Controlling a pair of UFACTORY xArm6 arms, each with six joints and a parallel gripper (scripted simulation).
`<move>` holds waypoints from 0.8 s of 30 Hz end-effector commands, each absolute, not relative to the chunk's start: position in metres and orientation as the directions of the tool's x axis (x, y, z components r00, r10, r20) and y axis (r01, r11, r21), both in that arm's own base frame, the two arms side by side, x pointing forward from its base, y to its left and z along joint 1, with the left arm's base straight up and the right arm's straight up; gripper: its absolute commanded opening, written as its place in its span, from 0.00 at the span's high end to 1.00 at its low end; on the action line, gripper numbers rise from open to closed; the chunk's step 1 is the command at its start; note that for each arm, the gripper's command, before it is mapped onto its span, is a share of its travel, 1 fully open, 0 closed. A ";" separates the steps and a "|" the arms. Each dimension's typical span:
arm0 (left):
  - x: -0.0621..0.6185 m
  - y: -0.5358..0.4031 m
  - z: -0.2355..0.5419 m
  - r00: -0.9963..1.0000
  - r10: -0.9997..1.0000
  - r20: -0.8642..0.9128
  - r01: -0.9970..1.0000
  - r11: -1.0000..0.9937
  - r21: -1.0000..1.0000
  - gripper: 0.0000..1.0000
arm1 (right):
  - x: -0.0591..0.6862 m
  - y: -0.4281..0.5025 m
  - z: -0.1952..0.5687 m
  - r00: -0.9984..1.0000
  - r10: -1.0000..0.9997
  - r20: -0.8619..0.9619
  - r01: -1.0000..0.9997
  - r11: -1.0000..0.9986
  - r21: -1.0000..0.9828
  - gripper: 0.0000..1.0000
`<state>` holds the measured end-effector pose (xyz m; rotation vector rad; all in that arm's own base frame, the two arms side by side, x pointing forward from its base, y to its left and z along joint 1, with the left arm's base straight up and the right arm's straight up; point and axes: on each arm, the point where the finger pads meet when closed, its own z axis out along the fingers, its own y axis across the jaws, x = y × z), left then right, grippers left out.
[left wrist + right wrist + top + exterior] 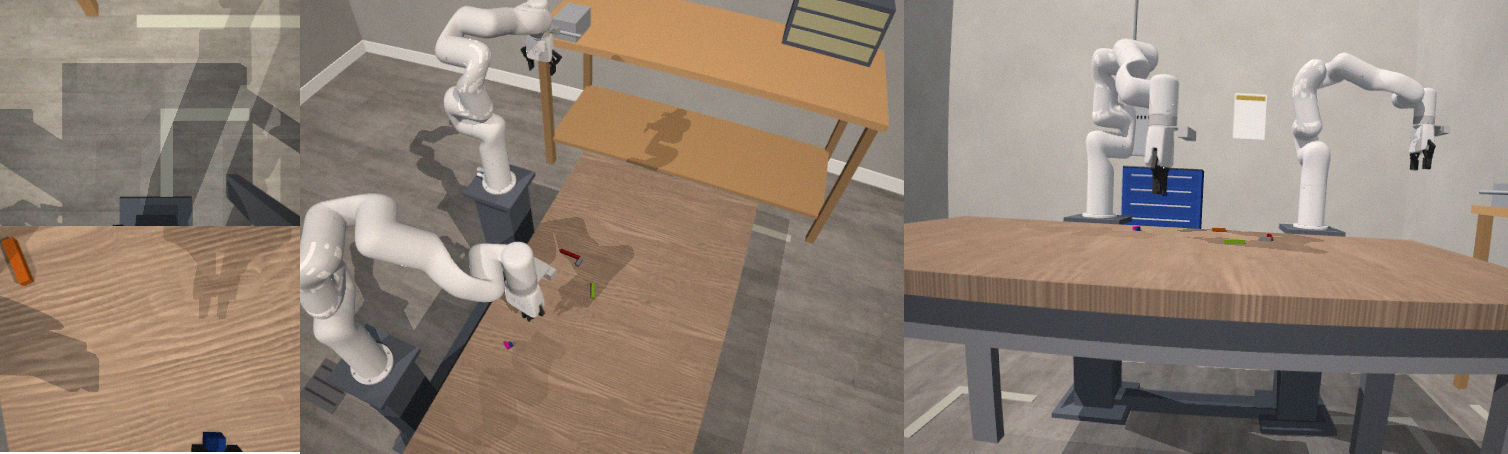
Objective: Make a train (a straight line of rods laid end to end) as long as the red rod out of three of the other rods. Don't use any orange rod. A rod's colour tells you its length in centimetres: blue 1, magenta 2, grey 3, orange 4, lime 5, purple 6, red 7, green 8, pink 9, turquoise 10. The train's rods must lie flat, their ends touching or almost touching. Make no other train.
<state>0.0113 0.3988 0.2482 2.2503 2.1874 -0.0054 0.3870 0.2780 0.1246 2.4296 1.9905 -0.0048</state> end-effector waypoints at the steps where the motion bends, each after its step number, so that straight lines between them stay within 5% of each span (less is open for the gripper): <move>1: 0.011 0.400 0.250 0.028 1.000 0.000 1.000 -0.028 0.000 0.00 | 0.388 0.277 0.127 0.197 0.980 0.004 0.980 -0.197 0.004 0.94; 24: 0.011 0.400 0.250 0.028 1.000 0.000 1.000 -0.028 0.000 0.00 | 0.388 0.277 0.088 0.197 0.980 0.004 0.980 -0.197 0.004 0.94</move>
